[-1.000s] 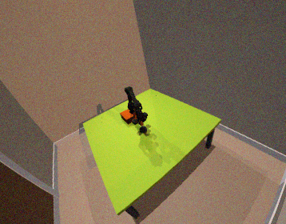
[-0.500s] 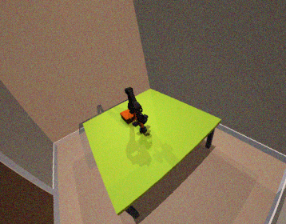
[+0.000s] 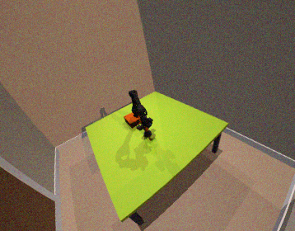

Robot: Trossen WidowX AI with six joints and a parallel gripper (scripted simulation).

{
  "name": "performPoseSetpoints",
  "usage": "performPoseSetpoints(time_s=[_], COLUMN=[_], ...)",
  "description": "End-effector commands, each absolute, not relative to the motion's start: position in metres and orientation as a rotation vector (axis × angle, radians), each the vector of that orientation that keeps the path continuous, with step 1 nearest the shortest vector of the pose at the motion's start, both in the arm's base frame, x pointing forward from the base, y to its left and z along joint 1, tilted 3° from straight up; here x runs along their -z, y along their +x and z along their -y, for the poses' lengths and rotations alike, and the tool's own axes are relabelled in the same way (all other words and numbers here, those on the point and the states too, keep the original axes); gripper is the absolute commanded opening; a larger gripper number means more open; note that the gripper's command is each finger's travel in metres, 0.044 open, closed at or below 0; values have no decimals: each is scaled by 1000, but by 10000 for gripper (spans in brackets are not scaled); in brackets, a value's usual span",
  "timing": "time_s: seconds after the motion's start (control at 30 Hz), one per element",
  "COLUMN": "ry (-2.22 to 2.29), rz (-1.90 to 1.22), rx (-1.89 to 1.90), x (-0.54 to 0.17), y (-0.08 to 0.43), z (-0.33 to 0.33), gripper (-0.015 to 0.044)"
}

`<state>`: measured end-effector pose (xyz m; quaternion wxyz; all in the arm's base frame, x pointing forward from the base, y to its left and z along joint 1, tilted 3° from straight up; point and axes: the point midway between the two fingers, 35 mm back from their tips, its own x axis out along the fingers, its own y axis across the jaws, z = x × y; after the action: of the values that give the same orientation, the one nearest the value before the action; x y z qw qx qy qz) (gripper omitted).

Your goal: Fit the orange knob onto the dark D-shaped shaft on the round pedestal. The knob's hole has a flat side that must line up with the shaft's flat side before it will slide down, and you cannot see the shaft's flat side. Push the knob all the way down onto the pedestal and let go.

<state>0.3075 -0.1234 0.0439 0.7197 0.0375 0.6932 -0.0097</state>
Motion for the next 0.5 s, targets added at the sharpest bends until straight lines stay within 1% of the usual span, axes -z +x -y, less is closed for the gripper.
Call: performPoseSetpoints(time_s=[0.0, 0.47], ry=[87, 87], rz=[-1523, -1523], rx=[23, 23], x=[-46, -45], y=[312, 310], z=[124, 124], gripper=[0, 0])
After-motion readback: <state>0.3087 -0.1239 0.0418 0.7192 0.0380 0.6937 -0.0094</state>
